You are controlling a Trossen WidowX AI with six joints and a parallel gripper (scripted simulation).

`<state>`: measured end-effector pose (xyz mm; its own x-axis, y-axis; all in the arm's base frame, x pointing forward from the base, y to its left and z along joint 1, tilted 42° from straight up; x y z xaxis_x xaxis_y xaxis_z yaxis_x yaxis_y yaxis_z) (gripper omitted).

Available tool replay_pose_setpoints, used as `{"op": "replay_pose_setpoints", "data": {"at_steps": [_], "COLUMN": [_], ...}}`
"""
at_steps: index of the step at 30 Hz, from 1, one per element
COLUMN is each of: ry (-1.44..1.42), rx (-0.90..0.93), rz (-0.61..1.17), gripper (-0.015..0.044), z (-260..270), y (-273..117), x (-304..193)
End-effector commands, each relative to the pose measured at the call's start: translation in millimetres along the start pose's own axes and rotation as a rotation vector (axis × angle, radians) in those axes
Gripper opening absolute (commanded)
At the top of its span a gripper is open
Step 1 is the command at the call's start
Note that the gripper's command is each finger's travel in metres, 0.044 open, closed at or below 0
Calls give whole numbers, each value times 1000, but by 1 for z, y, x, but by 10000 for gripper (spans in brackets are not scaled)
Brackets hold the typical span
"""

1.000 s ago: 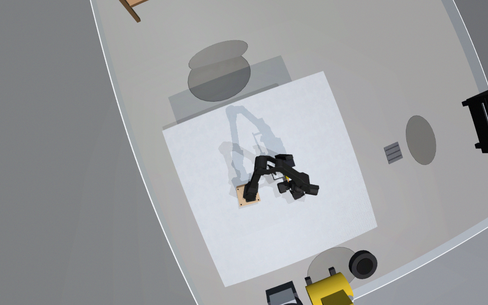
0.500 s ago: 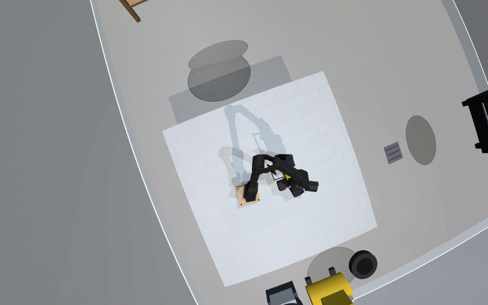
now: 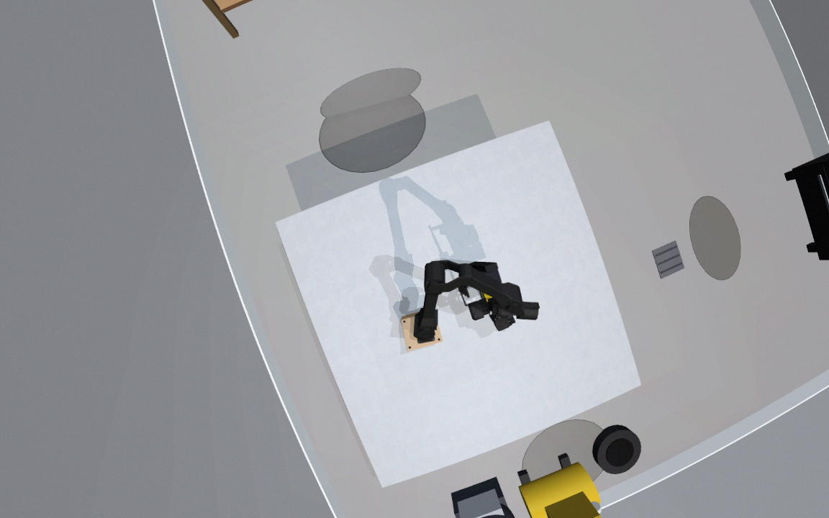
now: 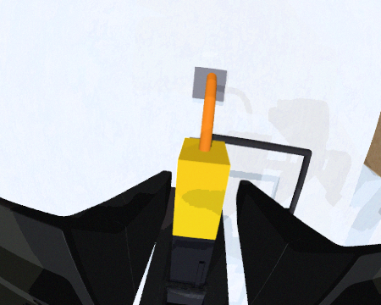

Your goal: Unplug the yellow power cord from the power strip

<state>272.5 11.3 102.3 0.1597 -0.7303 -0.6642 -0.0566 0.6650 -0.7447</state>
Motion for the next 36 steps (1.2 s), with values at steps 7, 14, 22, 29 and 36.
{"op": "replay_pose_setpoints", "data": {"at_steps": [7, 14, 22, 29, 36], "ry": [-1, -4, -4, -3, -2], "rx": [7, 4, 4, 5, 5], "rz": [0, -2, -2, -4, -5], "gripper": [160, 55, 0, 0, 0], "z": [0, 0, 1, 1, 2], "y": [9, 7, 7, 7, 7], "x": [-2, -1, 1, 11, 22]}}
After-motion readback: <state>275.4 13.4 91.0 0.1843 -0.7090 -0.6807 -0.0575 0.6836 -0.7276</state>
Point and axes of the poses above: the point midway between the two fingers, 35 mm back from their tips, its own y axis out along the fingers, its own z axis across the jaws, x = y × z, the point moved 6 cm from there along -y, back along the fingers, and after that the axes turned 2 degrees about -y, right-handed, at the moved point
